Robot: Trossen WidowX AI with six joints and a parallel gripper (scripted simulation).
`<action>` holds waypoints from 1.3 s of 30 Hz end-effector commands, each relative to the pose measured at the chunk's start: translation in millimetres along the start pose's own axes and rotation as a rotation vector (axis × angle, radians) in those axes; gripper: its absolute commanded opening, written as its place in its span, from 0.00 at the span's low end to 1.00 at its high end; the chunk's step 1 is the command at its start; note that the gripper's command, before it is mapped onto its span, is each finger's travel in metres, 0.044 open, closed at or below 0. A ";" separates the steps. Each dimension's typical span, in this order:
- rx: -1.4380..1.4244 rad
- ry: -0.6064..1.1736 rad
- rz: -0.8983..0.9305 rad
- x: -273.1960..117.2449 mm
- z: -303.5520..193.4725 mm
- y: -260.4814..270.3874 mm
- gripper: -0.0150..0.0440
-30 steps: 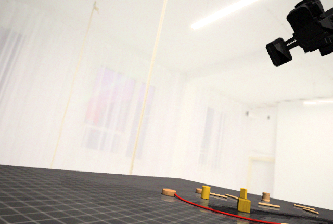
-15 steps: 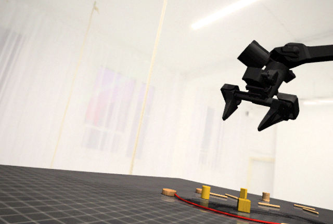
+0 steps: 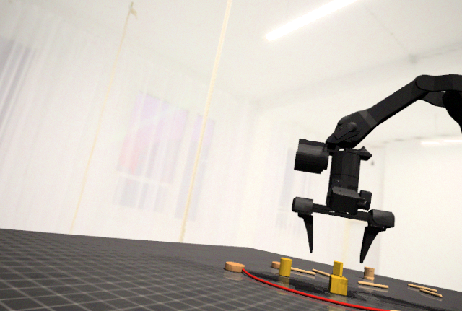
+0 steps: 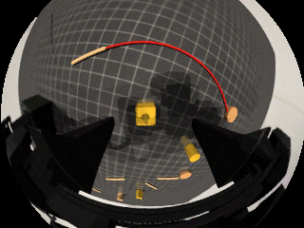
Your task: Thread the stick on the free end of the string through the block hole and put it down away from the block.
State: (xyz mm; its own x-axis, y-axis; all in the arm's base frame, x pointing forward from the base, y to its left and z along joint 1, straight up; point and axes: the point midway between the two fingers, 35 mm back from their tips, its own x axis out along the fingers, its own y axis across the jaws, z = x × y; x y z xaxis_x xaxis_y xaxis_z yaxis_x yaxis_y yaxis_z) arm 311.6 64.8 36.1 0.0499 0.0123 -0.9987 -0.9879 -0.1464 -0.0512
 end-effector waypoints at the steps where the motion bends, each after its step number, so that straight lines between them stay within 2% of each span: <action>1: -0.042 0.012 0.022 4.3 -5.0 2.1 1.00; 13: 0.022 0.012 0.021 4.0 -5.1 2.2 1.00; 31: 1.774 0.028 0.005 -5.3 -8.9 6.8 1.00; 39: 2.235 0.031 -0.002 -7.9 -9.9 8.2 1.00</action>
State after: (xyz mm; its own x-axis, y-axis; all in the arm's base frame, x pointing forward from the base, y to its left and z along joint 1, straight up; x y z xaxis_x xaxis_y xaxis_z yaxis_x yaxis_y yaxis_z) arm 308.2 57.2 37.2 0.0303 0.0010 -0.9995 -0.2736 0.9618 -0.0073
